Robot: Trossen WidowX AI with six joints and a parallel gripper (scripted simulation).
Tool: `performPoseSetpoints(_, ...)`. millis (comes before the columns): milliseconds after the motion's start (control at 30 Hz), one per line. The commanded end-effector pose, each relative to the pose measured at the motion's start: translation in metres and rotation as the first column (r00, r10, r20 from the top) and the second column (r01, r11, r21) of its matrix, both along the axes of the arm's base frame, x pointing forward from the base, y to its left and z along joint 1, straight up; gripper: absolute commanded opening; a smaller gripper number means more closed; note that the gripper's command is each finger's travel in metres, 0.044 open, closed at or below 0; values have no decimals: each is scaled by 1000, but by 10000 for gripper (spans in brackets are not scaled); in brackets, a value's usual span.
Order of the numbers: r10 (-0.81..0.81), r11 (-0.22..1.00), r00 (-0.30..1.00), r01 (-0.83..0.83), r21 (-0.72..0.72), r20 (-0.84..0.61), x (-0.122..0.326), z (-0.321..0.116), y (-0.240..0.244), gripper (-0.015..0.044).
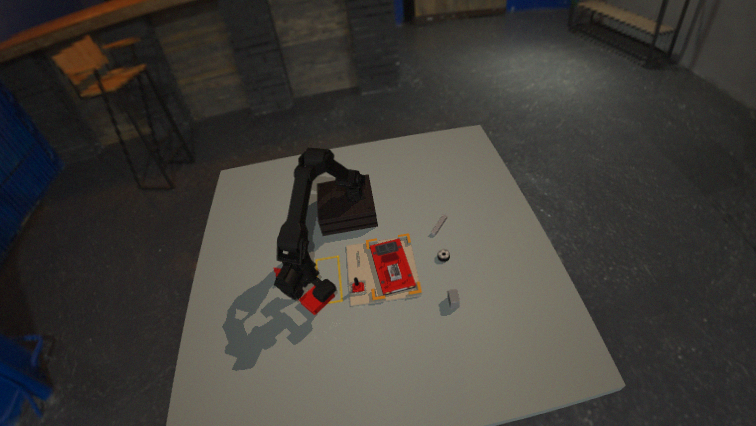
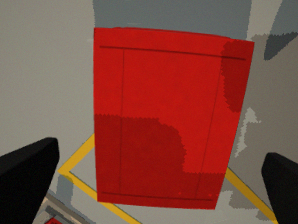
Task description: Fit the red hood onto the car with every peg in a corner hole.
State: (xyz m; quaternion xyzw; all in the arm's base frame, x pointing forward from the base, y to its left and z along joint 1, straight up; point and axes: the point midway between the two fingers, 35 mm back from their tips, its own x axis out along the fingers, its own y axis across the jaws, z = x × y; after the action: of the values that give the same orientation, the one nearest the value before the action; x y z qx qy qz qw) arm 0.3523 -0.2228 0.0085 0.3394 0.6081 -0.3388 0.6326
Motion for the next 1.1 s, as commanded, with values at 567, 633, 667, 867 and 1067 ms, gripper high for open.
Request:
performPoseSetpoints(567, -3, 1000, 1000, 3, -3, -2, -1, -13, -1, 440)
performPoseSetpoints(633, -3, 1000, 1000, 3, -3, -2, -1, -14, -1, 440)
performPoseSetpoints(667, -3, 1000, 1000, 3, -3, -2, -1, -14, -1, 440)
performPoseSetpoints(867, -3, 1000, 1000, 3, -3, -2, -1, -16, -1, 440)
performPoseSetpoints(1067, -3, 1000, 1000, 3, -3, -2, -1, -19, -1, 440)
